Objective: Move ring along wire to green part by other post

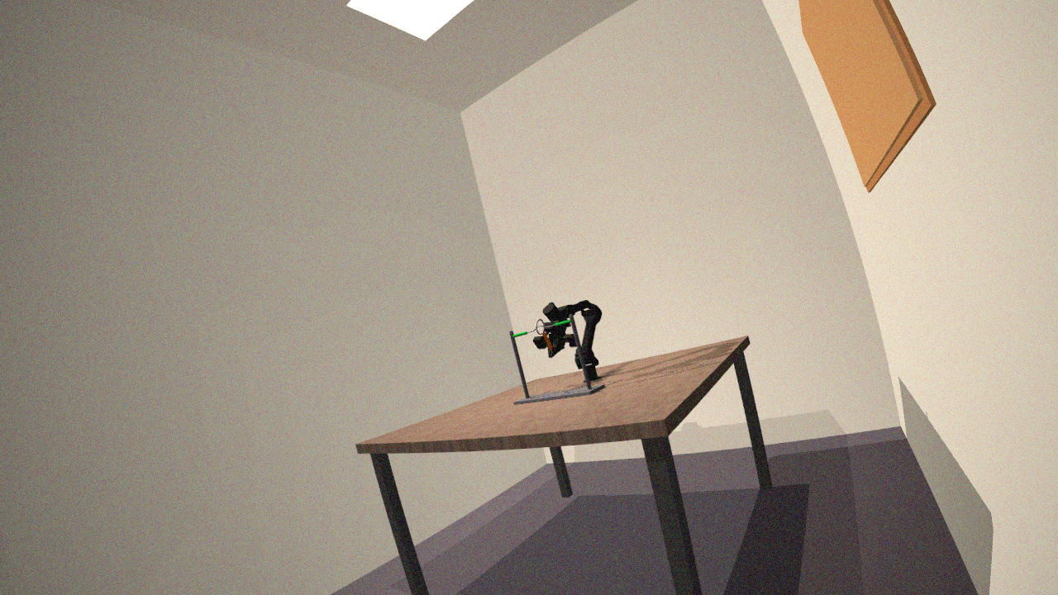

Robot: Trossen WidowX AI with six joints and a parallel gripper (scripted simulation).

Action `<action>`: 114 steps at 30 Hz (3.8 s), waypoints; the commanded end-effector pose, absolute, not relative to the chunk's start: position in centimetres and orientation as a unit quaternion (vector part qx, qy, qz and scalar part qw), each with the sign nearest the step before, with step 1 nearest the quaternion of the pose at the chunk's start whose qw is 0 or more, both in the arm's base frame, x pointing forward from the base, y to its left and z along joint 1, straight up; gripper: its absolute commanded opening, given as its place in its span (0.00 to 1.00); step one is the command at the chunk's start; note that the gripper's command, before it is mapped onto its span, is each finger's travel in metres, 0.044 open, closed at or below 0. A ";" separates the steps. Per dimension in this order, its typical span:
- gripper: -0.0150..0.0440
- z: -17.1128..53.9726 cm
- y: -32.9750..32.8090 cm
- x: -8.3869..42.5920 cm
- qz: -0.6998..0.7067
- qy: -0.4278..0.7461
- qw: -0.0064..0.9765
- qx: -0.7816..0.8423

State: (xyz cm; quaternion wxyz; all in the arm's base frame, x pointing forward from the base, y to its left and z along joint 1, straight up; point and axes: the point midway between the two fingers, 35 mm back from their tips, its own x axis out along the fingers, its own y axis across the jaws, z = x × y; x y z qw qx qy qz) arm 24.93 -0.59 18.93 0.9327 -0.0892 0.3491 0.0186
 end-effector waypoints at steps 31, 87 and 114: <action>0.00 17.1 2.7 25.3 0.032 0.287 0.954 -0.073; 0.00 16.7 10.6 25.7 0.018 0.263 0.964 0.026; 0.00 14.8 10.7 25.7 0.018 0.263 0.964 0.026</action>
